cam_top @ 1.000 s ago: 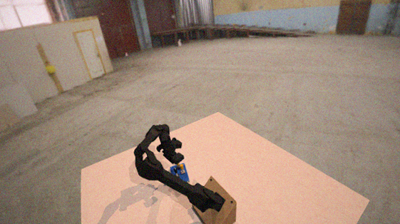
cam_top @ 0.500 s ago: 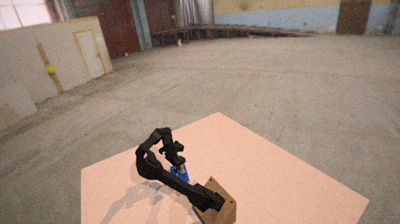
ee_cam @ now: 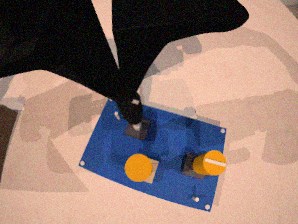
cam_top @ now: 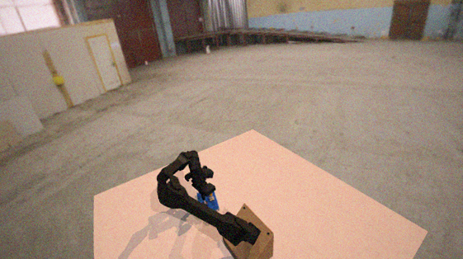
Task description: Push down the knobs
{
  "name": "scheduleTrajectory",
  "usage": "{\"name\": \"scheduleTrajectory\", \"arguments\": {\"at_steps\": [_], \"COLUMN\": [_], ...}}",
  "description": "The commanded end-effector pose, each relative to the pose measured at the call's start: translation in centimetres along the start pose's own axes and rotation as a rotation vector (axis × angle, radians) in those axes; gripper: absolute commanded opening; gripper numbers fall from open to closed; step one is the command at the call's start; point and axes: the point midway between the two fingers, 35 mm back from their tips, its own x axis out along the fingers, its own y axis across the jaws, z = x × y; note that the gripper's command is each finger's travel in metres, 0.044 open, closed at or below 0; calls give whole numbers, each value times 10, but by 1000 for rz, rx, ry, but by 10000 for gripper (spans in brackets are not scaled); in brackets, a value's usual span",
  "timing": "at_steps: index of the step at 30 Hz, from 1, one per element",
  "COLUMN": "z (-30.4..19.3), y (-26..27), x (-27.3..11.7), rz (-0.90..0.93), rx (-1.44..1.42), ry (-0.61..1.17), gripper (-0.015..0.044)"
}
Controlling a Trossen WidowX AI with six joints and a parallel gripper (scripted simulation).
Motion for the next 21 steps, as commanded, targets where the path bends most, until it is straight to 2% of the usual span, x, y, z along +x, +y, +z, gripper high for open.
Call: {"name": "scheduleTrajectory", "arguments": {"at_steps": [1,21], "z": [0,0], "y": [1,1], "x": [0,5], "rz": [5,5], "rx": [4,4], "ry": [5,5], "gripper": [0,0]}}
